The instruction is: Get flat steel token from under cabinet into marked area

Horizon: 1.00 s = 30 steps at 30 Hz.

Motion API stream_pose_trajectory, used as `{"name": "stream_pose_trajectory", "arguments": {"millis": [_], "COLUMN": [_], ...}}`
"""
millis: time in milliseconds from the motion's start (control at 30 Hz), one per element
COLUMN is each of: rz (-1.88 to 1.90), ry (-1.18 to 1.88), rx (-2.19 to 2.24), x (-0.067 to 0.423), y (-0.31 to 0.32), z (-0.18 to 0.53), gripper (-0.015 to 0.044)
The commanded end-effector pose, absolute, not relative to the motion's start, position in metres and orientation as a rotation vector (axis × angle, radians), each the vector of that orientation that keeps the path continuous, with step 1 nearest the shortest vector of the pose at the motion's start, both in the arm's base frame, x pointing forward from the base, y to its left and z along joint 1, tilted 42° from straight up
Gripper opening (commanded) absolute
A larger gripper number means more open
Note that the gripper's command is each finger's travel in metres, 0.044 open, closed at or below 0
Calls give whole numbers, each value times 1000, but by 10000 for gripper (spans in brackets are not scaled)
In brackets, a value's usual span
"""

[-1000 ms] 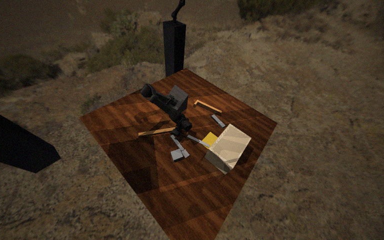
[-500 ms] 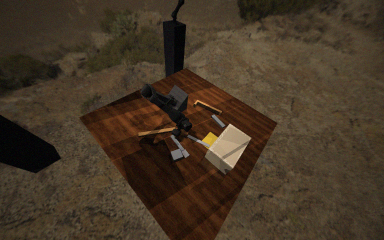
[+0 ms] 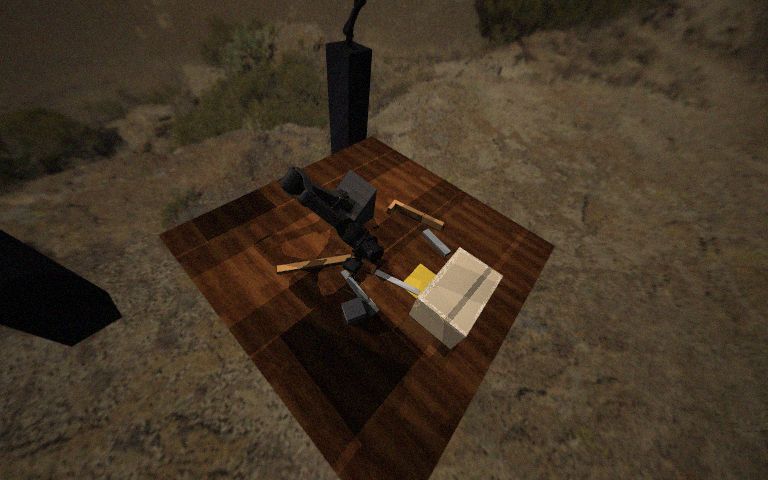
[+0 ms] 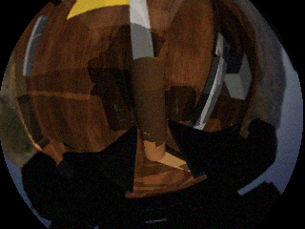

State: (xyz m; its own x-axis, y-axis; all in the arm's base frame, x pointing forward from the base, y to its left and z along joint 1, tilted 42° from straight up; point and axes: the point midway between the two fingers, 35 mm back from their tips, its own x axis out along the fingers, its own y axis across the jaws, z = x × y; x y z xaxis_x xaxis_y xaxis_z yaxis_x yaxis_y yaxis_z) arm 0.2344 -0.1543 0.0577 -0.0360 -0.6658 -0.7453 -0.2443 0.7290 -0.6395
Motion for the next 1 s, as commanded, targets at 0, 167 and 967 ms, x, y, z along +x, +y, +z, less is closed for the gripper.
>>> {"name": "stream_pose_trajectory", "arguments": {"millis": [0, 167, 967], "rz": [-396, -396, -400], "ry": [1611, 1611, 1613], "rx": [-750, -750, -746], "x": [235, 235, 249], "y": [-154, -154, -152], "z": [58, 58, 55], "gripper": [158, 124, 0]}}
